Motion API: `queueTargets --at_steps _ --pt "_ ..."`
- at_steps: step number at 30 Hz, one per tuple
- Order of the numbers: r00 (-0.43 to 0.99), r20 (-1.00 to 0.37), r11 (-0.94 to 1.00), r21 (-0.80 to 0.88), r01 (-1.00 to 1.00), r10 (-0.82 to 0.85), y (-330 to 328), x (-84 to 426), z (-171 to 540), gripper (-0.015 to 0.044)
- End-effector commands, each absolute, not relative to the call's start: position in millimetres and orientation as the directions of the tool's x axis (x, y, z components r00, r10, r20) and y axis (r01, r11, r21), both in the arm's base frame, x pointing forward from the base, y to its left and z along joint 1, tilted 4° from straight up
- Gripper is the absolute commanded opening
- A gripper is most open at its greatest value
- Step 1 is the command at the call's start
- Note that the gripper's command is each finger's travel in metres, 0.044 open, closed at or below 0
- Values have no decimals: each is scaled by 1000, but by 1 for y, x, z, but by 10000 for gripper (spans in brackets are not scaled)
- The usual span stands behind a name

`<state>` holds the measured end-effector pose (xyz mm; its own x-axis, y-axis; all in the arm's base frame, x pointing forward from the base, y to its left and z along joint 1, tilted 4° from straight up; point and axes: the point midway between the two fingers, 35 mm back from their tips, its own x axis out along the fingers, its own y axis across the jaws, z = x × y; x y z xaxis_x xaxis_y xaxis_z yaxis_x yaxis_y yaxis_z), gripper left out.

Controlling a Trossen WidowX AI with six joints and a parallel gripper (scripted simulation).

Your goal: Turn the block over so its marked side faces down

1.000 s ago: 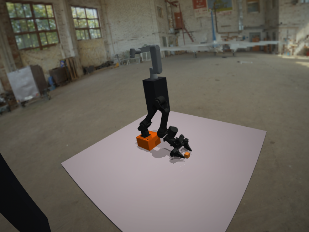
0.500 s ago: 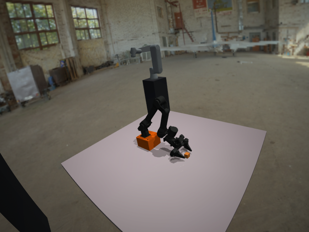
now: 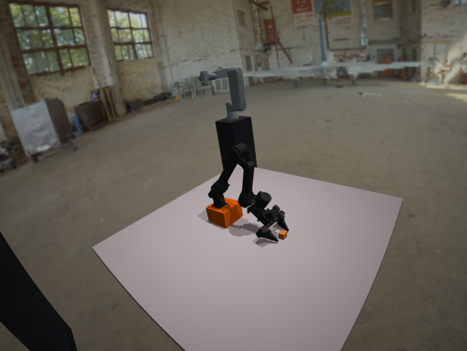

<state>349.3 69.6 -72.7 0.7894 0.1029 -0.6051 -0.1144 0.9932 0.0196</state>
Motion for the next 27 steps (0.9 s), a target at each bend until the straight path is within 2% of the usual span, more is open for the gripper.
queueTargets --at_steps 1,11,21,27 --pt "755 -647 993 27 -116 106 73 363 -56 440" --pt "517 -852 993 31 -114 86 67 340 3 440" --pt "497 -864 993 31 -113 84 67 338 7 440" --pt "342 -937 993 27 -114 65 69 357 10 440"
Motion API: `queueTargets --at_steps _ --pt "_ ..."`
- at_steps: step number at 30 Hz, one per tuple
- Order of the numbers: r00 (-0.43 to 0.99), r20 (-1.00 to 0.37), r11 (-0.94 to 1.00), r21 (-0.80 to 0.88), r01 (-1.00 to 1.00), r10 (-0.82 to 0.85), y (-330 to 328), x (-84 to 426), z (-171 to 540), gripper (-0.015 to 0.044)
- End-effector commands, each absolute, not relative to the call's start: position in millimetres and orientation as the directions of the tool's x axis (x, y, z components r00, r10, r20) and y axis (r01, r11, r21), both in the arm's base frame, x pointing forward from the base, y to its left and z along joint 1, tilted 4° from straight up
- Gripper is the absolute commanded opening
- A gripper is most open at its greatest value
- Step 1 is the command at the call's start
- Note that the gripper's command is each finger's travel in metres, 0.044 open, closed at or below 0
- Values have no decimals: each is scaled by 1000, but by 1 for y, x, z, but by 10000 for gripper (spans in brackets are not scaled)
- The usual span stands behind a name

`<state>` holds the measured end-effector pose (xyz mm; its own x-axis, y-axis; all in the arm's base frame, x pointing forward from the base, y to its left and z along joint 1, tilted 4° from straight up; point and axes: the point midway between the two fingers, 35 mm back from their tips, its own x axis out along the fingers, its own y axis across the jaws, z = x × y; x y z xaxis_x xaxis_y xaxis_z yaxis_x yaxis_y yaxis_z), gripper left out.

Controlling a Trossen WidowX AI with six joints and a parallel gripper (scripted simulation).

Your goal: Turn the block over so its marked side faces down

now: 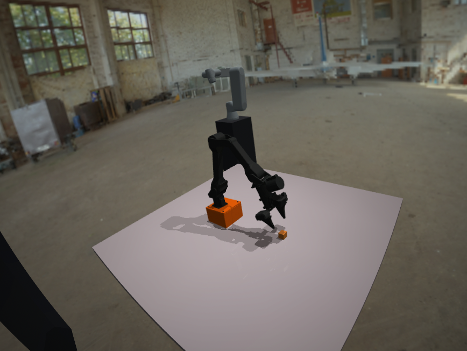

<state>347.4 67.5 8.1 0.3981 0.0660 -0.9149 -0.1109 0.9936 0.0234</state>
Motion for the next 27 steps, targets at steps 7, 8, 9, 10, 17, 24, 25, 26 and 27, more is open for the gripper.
queueTargets --at_steps 7,8,9,10,17,24,25,26,27 --pt "120 -992 993 27 -115 41 71 373 20 440" --pt "87 -995 993 27 -115 38 71 375 22 440" --pt "54 -998 993 28 -115 35 71 376 24 440" --pt "22 -999 993 29 -115 32 71 377 26 440" --pt "-27 -999 993 31 -114 28 72 378 27 440" --pt "-27 -999 993 31 -114 28 73 377 -5 440" --pt "-27 -999 993 31 -114 28 73 377 -5 440" --pt "-27 -999 993 31 -114 28 73 376 -7 440" --pt "-27 -999 993 31 -114 28 74 376 -13 440"
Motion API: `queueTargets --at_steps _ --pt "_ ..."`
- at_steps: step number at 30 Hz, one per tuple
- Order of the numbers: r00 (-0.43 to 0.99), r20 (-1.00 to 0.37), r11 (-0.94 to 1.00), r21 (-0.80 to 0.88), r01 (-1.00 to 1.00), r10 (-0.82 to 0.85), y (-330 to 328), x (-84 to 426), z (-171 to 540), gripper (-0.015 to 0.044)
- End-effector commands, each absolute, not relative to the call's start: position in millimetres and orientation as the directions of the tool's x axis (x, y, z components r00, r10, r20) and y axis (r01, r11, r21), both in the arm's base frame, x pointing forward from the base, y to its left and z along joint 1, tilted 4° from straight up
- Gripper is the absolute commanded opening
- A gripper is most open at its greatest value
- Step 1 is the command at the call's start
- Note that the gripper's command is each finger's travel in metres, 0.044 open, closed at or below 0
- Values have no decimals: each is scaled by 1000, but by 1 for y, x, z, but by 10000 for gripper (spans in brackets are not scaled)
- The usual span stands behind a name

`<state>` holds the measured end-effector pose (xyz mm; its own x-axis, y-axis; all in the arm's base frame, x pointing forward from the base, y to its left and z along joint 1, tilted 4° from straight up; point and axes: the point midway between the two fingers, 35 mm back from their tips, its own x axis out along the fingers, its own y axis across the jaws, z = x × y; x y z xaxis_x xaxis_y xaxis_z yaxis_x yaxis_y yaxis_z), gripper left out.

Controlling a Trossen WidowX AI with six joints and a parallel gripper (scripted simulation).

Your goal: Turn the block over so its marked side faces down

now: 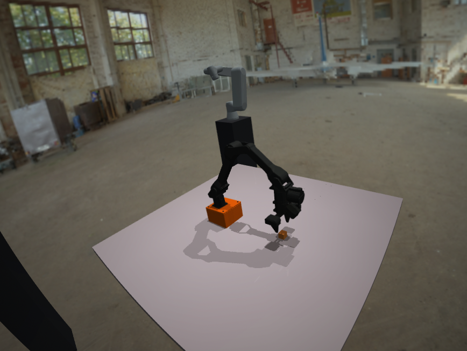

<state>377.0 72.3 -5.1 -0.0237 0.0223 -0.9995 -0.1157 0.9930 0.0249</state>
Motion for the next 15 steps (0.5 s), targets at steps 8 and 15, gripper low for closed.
queueTargets --at_steps 8,15 --pt "-27 -999 993 31 -114 28 74 376 -23 440" --pt "-27 -999 993 31 -115 28 74 376 -34 440"
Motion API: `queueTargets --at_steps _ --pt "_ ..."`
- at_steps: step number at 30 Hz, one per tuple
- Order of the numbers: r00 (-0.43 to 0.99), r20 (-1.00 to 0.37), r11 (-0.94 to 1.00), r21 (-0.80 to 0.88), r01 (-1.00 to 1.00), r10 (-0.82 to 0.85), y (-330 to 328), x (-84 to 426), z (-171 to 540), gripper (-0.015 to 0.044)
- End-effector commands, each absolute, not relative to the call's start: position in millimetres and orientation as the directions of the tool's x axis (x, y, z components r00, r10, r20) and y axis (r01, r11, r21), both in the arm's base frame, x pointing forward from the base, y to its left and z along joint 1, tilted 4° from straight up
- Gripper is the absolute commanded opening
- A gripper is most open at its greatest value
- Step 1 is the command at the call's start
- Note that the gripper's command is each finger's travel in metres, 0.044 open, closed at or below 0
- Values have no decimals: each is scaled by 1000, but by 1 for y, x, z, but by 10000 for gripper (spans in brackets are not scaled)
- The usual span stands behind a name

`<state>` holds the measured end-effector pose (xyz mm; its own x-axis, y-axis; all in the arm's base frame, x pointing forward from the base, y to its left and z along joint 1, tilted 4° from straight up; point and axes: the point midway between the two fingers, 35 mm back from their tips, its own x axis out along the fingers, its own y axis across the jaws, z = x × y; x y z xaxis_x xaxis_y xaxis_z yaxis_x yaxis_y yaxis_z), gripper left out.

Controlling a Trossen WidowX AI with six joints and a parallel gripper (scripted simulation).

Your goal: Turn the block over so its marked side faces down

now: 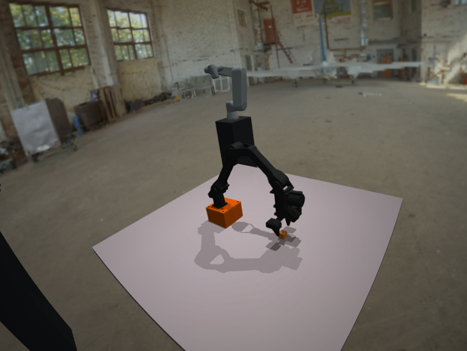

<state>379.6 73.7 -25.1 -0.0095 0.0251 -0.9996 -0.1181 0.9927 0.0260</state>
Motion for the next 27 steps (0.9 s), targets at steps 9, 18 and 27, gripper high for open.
queueTargets --at_steps 9,18,27 --pt "-27 -999 993 31 -114 28 75 375 -49 440" --pt "-27 -999 993 31 -114 28 75 375 -53 309" --pt "-27 -999 993 31 -114 28 75 375 -53 112"
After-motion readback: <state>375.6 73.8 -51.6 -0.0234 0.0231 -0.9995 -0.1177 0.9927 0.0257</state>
